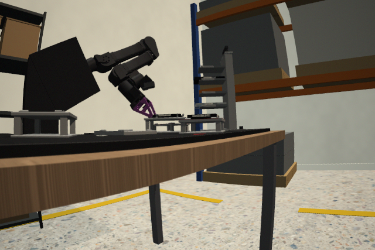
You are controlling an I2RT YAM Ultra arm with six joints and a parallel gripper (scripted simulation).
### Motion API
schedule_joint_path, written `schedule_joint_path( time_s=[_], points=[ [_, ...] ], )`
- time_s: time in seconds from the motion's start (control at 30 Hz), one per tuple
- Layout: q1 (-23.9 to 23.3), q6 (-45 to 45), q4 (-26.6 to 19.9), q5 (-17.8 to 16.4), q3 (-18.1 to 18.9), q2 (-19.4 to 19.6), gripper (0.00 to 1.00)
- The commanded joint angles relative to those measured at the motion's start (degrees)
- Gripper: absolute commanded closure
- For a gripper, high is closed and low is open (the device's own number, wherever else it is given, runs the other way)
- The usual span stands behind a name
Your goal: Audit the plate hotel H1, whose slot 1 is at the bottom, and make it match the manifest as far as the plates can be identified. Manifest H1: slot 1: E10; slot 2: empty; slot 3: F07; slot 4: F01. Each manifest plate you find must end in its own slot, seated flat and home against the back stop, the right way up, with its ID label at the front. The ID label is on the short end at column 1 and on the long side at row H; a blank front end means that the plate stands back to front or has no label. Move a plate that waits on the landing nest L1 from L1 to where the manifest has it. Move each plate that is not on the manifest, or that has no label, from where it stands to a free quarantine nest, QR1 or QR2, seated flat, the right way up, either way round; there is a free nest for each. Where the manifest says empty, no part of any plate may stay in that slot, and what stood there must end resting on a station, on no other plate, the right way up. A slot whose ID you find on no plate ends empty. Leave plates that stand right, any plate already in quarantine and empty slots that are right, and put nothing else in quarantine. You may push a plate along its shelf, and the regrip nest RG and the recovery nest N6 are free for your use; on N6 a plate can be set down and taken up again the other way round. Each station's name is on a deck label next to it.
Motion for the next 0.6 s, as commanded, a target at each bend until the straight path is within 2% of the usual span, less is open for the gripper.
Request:
schedule_joint_path(
  time_s=[0.0, 0.23, 0.57],
  points=[
    [-0.02, -0.61, 0.00, -0.36, 0.52, 0.73, 0.00],
    [-0.59, -0.58, -0.44, -0.93, -0.86, -2.71, 0.00],
    [-1.90, -0.51, -8.51, -2.25, -3.13, -13.05, 0.00]
  ],
)
